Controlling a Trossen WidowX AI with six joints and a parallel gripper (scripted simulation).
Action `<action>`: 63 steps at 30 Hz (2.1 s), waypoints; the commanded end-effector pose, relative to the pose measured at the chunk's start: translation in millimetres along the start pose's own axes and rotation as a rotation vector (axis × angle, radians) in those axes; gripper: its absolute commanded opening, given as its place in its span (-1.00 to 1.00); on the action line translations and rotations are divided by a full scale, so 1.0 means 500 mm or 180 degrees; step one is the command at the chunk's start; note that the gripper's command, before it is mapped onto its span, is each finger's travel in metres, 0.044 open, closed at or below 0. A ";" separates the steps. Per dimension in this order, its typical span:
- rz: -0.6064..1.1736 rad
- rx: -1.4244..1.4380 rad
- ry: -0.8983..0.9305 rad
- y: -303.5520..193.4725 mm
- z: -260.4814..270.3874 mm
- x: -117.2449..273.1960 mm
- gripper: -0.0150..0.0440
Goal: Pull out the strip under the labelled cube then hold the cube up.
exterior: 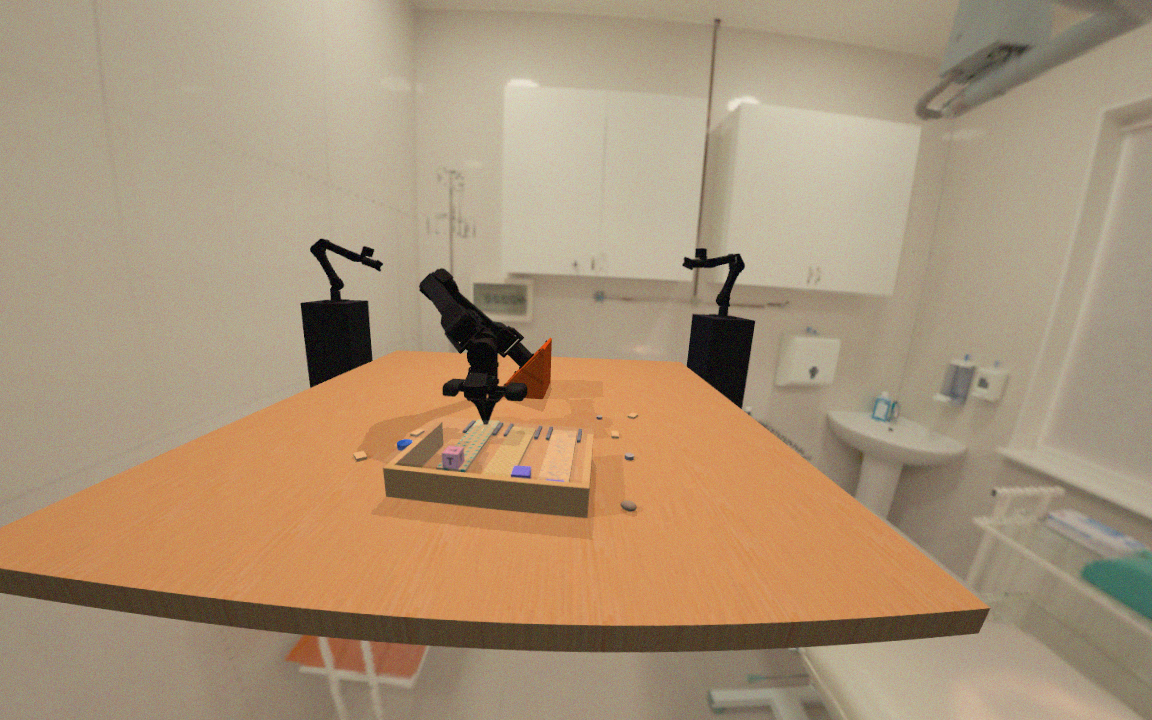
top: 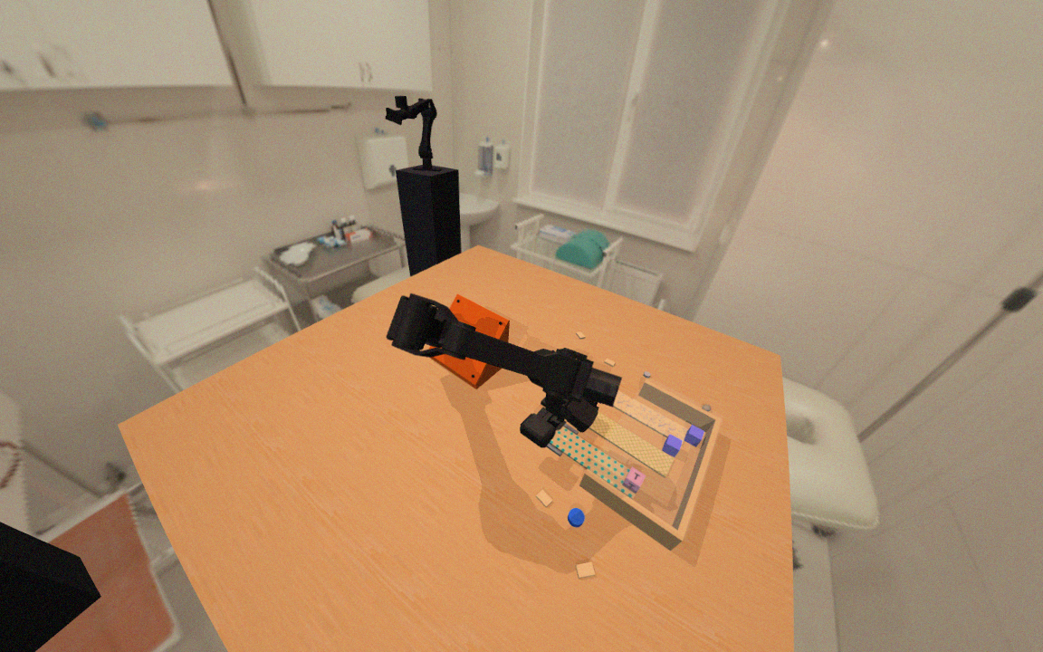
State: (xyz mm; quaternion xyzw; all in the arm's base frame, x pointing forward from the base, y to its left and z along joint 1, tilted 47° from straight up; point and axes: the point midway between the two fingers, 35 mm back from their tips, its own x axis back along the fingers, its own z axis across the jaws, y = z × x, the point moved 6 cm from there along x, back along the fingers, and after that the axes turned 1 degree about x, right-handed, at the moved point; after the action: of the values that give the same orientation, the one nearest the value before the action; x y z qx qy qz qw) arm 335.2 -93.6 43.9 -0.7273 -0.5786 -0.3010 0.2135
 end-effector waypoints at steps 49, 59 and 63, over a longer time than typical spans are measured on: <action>0.0054 0.0027 -0.0007 -0.166 0.007 -0.008 -0.49; 0.0056 0.0029 -0.0007 -0.197 0.008 -0.008 -0.49; 0.0057 0.0030 -0.0007 -0.209 0.008 -0.007 -0.49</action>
State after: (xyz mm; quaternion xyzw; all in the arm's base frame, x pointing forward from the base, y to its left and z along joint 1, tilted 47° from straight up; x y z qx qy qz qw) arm 244.1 -68.4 38.5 -0.7262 -0.5811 -0.3000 0.2121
